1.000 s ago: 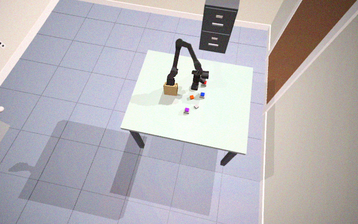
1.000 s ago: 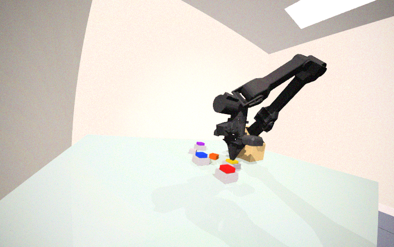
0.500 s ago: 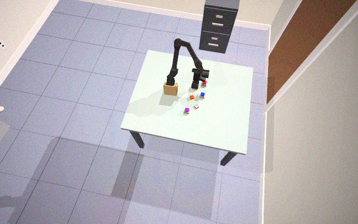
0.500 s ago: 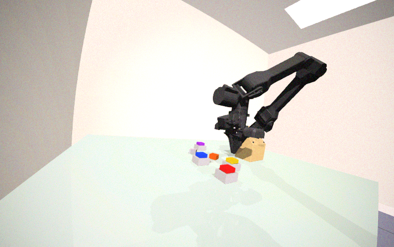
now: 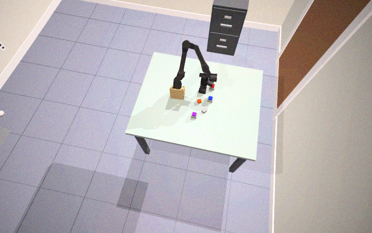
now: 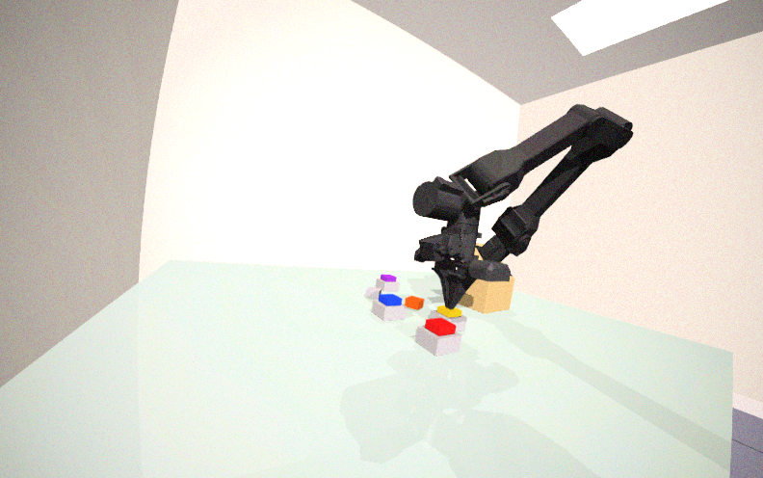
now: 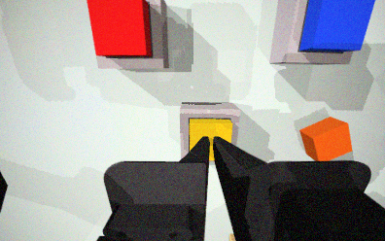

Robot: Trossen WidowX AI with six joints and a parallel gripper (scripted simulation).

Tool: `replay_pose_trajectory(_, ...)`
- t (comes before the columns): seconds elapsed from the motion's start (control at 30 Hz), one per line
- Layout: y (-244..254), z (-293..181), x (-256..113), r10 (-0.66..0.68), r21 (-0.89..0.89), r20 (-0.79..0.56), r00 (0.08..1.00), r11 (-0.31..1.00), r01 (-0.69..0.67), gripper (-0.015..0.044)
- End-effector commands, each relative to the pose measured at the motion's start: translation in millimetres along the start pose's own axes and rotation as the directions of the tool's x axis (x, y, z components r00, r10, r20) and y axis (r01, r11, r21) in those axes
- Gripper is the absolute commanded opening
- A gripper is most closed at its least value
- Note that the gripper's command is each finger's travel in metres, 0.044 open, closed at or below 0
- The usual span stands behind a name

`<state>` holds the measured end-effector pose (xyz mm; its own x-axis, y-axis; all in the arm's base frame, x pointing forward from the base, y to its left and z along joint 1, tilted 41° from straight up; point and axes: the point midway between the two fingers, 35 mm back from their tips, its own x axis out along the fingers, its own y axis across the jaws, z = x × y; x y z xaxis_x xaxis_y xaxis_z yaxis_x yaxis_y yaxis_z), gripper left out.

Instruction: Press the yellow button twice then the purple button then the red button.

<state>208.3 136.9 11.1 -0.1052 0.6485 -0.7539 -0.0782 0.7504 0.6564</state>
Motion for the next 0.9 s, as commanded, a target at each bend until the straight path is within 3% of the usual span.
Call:
replay_pose_trajectory(0.0, 0, -1, 7, 0.004, 0.006, -0.003, 1.0, 1.0, -0.004, 0.002)
replay_pose_trajectory(0.6, 0, -1, 7, 0.004, 0.006, -0.003, 1.0, 1.0, -0.004, 0.002)
replay_pose_trajectory(0.77, 0, -1, -26, 0.002, 0.006, -0.002, 1.0, 1.0, -0.002, 0.002)
replay_pose_trajectory(0.87, 0, -1, -28, 0.002, 0.006, -0.002, 1.0, 1.0, -0.002, 0.002)
